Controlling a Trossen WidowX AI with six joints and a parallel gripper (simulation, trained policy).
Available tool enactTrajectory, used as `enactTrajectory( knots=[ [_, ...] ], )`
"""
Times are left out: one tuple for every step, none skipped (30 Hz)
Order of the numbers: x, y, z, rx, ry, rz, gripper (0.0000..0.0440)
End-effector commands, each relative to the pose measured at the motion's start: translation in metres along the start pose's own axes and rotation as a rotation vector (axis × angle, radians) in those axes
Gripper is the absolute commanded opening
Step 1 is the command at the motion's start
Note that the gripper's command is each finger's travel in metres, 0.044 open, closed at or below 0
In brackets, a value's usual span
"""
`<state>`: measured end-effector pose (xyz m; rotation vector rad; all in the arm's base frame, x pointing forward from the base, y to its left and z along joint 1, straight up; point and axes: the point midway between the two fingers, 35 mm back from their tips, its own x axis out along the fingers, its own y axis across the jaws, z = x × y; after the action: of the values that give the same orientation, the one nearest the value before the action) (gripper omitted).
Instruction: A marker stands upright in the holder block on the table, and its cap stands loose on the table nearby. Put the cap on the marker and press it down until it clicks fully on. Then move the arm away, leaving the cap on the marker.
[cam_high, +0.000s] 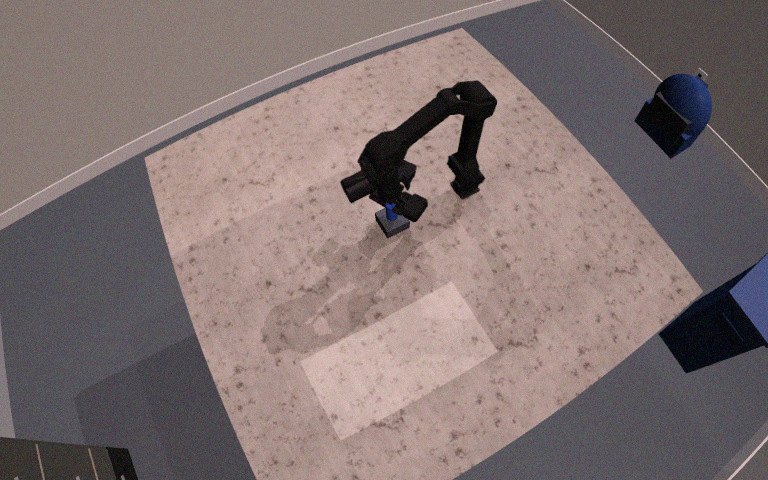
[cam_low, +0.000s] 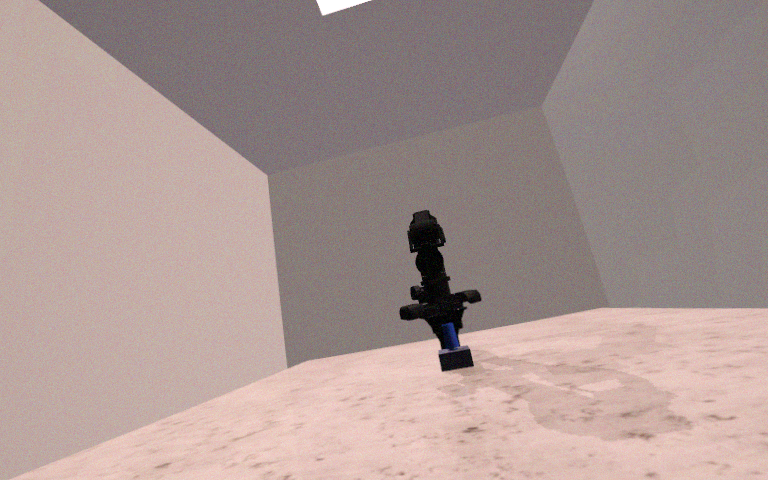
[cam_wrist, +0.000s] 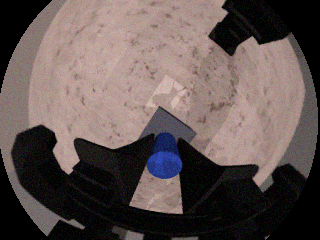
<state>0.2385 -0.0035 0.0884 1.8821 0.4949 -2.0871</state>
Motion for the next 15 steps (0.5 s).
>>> enactTrajectory(
  knots=[
    [0.0141, 0.009, 0.0085, 0.011, -0.05, 0.026, 0.0131],
    [0.0141, 0.009, 0.0085, 0.011, -0.05, 0.026, 0.0133],
    [0.0141, 0.0091, 0.0085, 0.01, -0.05, 0.026, 0.0134],
    [0.0141, 0.0091, 0.0085, 0.01, -0.05, 0.027, 0.0135],
    [0.0141, 0.0092, 0.0085, 0.009, -0.05, 0.027, 0.0137],
    [0.0141, 0.0092, 0.0085, 0.009, -0.05, 0.027, 0.0138],
    [0.0141, 0.0093, 0.0085, 0.009, -0.05, 0.027, 0.0139],
    [0.0141, 0.0093, 0.0085, 0.008, -0.05, 0.028, 0.0141],
    [0.0141, 0.0094, 0.0085, 0.008, -0.05, 0.028, 0.0142],
    [0.0141, 0.0094, 0.0085, 0.007, -0.049, 0.028, 0.0143],
    [0.0141, 0.0096, 0.0085, 0.006, -0.049, 0.029, 0.0145],
    [0.0135, 0.0101, 0.0086, 0.001, -0.047, 0.034, 0.0147],
    [0.0129, 0.0106, 0.0086, -0.003, -0.045, 0.04, 0.015],
    [0.0124, 0.0111, 0.0086, -0.008, -0.042, 0.044, 0.0152],
    [0.0118, 0.0115, 0.0083, -0.012, -0.038, 0.049, 0.0155]
  ],
)
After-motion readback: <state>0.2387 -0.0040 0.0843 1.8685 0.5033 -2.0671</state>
